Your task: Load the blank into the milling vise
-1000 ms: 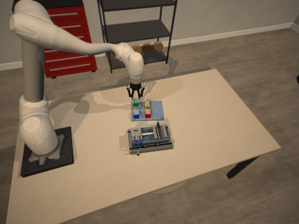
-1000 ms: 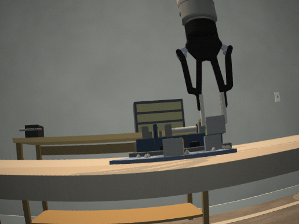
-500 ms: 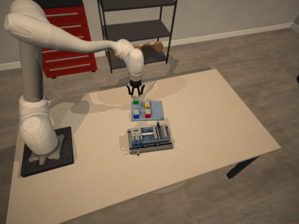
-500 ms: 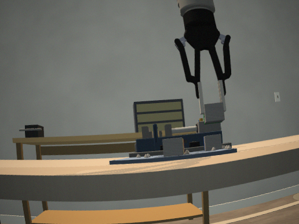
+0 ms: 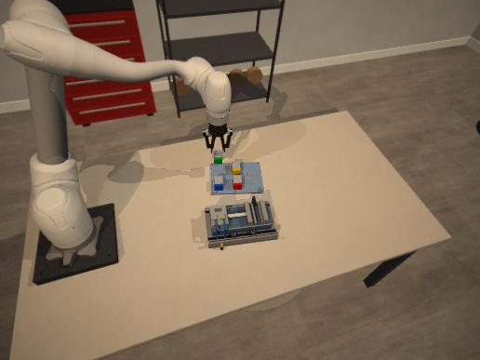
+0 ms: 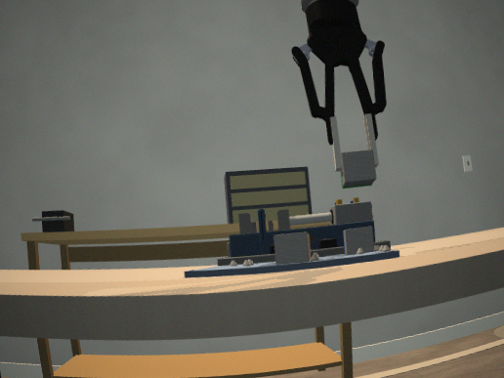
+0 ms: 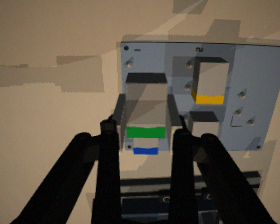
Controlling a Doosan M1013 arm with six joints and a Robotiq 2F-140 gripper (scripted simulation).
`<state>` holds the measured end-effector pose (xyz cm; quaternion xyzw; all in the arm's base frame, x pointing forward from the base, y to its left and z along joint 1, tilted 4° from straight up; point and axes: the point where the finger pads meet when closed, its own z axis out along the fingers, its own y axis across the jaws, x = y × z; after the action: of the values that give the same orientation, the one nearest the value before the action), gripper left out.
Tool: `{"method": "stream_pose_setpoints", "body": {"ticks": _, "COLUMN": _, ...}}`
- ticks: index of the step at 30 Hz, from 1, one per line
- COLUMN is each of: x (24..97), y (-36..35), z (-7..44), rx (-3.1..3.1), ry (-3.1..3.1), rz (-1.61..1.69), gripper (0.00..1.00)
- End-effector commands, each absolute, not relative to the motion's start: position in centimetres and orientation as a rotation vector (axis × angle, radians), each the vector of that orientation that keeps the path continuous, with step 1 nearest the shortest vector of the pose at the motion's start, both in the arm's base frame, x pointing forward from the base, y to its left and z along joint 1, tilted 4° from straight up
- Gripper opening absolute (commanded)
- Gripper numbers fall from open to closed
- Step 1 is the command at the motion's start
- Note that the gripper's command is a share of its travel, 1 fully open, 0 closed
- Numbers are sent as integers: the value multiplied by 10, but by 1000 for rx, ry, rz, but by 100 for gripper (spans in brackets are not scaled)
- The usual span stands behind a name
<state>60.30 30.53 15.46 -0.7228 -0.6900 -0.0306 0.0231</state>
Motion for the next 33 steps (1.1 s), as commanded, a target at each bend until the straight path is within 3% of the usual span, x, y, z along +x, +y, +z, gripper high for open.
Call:
{"method": "stream_pose_setpoints", "body": {"ticks": 1, "x": 603, "y": 305, "z": 158, "rx": -2238, "ry": -2136, "rz": -95, "gripper": 0}}
{"method": "stream_pose_setpoints", "body": {"ticks": 15, "x": 602, "y": 302, "z": 200, "rx": -2238, "ry": -2136, "rz": -95, "gripper": 0}}
{"method": "stream_pose_setpoints", "body": {"ticks": 33, "x": 602, "y": 302, "z": 201, "rx": -2238, "ry": -2136, "rz": -95, "gripper": 0}}
